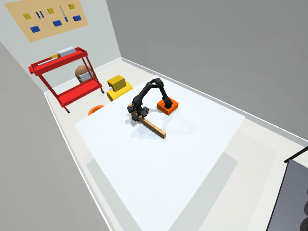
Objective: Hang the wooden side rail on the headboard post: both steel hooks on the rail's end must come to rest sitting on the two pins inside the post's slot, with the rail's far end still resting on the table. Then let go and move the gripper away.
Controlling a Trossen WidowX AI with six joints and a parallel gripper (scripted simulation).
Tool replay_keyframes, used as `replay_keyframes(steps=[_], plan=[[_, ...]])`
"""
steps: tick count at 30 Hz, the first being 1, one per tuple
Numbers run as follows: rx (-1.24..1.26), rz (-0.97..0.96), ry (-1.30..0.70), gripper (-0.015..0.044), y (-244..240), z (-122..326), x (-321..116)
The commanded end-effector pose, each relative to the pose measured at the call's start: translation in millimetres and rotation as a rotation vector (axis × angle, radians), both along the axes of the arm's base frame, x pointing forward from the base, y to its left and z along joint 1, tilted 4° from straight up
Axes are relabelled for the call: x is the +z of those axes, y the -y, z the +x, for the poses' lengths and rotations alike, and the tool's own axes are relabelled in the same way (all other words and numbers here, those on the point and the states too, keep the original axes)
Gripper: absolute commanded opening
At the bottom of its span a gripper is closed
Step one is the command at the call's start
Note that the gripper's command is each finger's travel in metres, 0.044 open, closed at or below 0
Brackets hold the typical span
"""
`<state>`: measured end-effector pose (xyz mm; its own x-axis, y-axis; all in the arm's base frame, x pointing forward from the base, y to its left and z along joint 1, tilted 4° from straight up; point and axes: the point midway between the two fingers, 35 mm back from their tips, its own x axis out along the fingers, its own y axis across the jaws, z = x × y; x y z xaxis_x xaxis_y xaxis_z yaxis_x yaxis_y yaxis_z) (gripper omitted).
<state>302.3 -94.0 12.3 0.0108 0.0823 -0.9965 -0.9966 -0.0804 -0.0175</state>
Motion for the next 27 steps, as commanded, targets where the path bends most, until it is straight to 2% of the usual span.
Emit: replay_keyframes(steps=[1, 7, 12, 27], plan=[[0.006, -0.017, 0.021, 0.044, 3.3, 3.0, 22.4], [0.006, -0.016, 0.021, 0.044, 0.8, 3.1, 22.5], [0.006, -0.014, 0.021, 0.044, -27.0, 2.4, 24.3], [0.015, -0.014, 0.025, 0.044, -24.0, 4.8, 24.5]])
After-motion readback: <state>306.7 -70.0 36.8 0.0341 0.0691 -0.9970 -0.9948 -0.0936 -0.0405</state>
